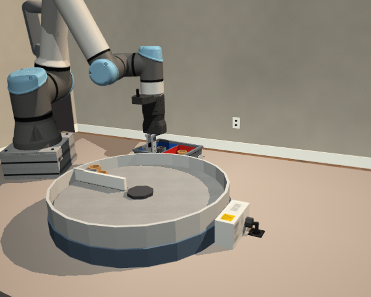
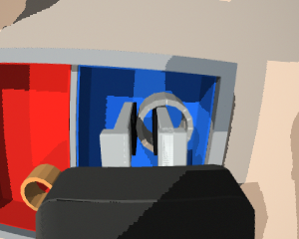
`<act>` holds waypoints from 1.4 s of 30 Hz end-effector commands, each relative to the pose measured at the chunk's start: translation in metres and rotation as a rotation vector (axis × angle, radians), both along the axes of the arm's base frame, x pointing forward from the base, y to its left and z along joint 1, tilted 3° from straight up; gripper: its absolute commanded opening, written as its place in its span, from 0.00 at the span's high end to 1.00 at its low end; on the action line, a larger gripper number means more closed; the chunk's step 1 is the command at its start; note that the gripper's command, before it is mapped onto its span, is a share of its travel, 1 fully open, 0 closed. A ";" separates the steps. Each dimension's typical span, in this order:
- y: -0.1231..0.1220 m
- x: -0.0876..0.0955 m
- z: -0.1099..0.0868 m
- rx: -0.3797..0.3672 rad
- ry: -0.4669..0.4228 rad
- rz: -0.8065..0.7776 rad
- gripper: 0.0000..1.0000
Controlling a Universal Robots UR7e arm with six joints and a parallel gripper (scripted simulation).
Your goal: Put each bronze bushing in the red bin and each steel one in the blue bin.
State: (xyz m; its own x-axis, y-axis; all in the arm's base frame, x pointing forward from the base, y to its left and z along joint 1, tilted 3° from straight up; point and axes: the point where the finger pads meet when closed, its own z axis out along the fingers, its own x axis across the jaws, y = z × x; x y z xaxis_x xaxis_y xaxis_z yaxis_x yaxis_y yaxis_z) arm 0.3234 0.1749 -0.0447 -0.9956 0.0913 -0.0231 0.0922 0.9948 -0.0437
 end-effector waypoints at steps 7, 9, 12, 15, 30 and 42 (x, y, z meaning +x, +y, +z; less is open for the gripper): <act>0.000 0.001 -0.006 0.000 -0.001 0.000 1.00; 0.000 0.001 -0.009 0.000 -0.001 0.000 1.00; 0.000 0.001 -0.010 0.000 -0.001 0.000 1.00; 0.000 0.001 -0.010 0.000 -0.001 0.000 1.00; -0.001 0.001 -0.016 0.000 -0.001 0.000 1.00; -0.001 0.001 -0.022 0.000 -0.001 0.000 1.00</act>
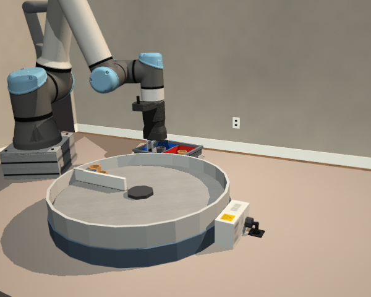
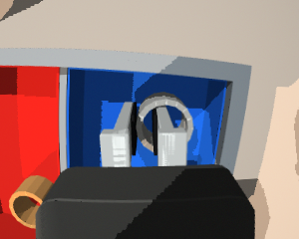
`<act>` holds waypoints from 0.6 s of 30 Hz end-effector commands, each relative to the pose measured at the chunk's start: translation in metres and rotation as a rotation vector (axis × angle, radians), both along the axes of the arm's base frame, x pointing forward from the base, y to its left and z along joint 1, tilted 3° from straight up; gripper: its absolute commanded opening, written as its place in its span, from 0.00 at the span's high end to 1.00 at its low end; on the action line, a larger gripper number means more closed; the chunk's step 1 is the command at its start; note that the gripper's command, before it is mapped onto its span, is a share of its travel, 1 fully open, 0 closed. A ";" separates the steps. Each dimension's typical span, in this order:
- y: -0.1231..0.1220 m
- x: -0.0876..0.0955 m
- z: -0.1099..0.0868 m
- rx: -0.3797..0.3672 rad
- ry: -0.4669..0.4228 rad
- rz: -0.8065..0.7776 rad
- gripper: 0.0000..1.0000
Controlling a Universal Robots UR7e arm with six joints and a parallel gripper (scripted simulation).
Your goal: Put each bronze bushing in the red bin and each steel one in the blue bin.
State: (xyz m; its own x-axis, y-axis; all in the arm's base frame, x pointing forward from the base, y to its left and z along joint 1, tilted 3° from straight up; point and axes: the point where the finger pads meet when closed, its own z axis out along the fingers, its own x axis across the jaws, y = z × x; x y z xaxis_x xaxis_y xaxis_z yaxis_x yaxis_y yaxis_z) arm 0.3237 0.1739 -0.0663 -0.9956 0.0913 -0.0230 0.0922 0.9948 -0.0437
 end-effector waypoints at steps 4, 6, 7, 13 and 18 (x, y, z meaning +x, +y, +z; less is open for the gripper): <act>0.000 0.000 0.000 0.000 -0.001 0.000 1.00; 0.000 0.000 0.000 0.000 -0.001 0.000 1.00; 0.000 0.000 0.000 0.000 -0.001 0.000 1.00; 0.000 0.000 0.000 0.000 -0.001 0.000 1.00; 0.000 0.000 0.000 0.000 -0.001 0.000 0.58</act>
